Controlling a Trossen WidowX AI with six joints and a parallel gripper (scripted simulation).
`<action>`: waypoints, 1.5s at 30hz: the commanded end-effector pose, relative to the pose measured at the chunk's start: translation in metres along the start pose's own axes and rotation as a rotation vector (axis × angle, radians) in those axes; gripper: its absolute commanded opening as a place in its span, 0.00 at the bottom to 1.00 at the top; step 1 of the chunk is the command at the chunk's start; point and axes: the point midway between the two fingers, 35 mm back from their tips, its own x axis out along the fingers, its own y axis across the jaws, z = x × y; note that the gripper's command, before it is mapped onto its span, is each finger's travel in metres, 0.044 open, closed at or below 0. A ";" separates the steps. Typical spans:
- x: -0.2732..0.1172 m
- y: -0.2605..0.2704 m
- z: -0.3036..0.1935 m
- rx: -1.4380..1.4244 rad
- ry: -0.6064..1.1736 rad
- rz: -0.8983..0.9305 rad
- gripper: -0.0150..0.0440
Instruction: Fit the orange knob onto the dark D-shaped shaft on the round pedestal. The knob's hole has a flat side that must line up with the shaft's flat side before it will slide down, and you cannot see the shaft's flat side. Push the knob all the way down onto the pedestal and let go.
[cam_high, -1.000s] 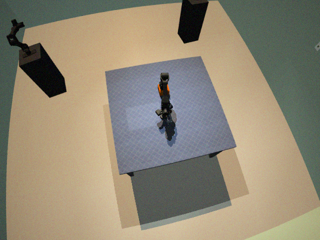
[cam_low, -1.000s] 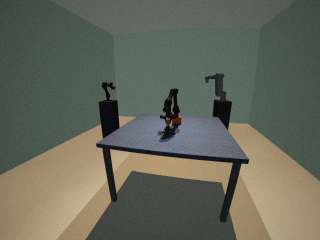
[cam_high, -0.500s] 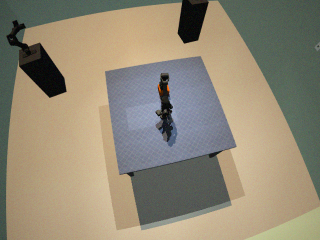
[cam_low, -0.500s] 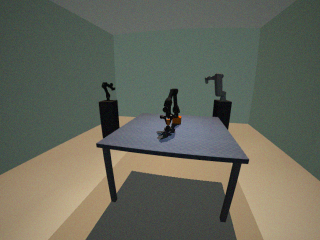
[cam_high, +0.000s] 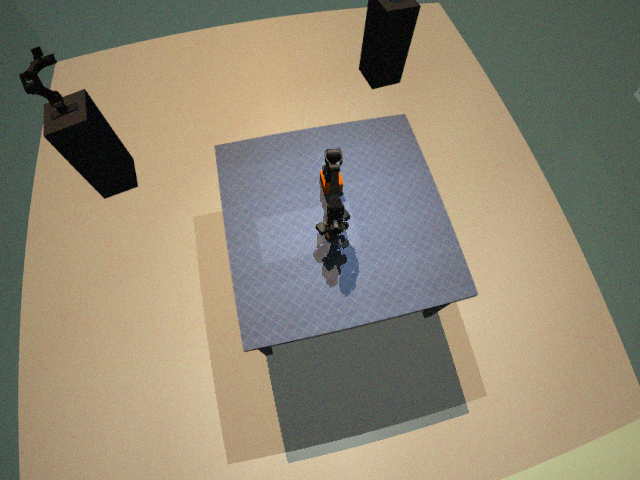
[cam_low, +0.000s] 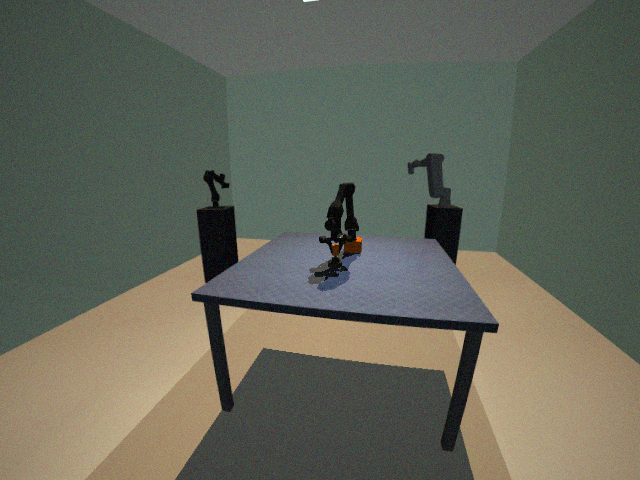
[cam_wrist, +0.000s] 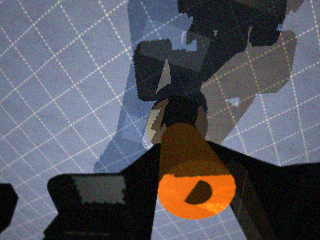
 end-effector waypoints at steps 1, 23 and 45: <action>-0.004 0.000 0.000 -0.003 -0.005 0.001 0.25; -0.002 0.000 0.000 -0.212 -0.005 0.000 0.25; -0.003 0.001 0.000 -0.212 -0.005 0.000 0.25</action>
